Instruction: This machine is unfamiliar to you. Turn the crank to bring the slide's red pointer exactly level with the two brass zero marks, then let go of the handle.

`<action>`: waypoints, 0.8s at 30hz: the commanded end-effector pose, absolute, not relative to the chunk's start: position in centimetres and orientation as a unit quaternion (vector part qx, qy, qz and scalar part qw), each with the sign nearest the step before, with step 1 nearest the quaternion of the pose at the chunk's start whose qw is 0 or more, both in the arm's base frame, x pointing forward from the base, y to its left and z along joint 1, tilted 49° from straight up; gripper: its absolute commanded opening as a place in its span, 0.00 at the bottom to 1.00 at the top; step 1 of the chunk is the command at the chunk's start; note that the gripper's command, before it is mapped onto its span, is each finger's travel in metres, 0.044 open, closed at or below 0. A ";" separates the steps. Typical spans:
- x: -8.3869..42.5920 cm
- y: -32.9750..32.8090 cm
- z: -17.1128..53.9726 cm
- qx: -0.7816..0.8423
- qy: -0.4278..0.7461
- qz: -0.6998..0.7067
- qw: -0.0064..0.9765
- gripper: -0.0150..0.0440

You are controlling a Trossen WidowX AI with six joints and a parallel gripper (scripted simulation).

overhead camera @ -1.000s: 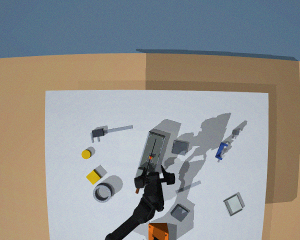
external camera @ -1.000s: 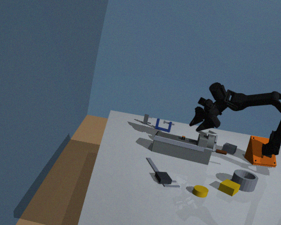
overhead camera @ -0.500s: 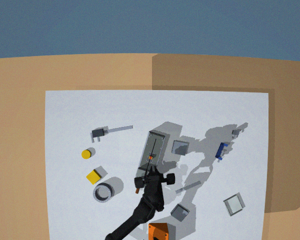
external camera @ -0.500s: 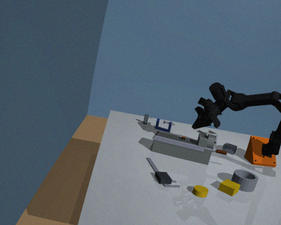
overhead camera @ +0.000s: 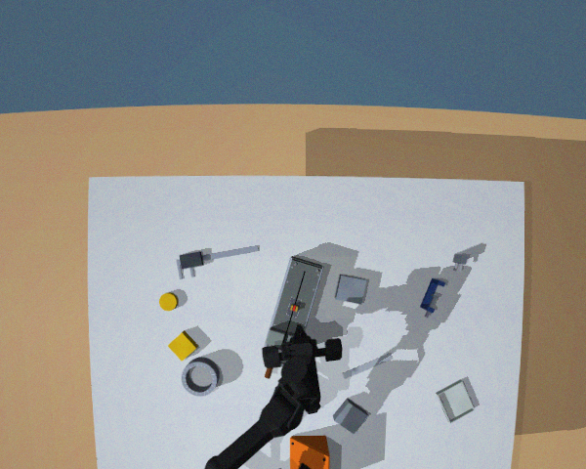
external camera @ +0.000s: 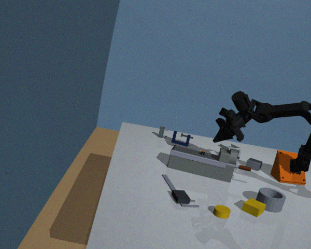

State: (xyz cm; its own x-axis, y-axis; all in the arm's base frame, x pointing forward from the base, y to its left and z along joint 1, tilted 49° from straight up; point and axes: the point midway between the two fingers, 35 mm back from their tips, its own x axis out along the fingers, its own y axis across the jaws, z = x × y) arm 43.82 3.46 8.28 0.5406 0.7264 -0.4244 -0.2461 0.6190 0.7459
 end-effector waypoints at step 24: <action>44.4 1.5 9.9 0.318 0.377 0.297 0.817 1.00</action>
State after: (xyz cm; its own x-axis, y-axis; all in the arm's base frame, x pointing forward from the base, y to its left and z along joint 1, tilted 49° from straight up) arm 43.75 2.99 8.53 0.5276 0.7299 -0.4345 -0.2359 0.6173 0.7505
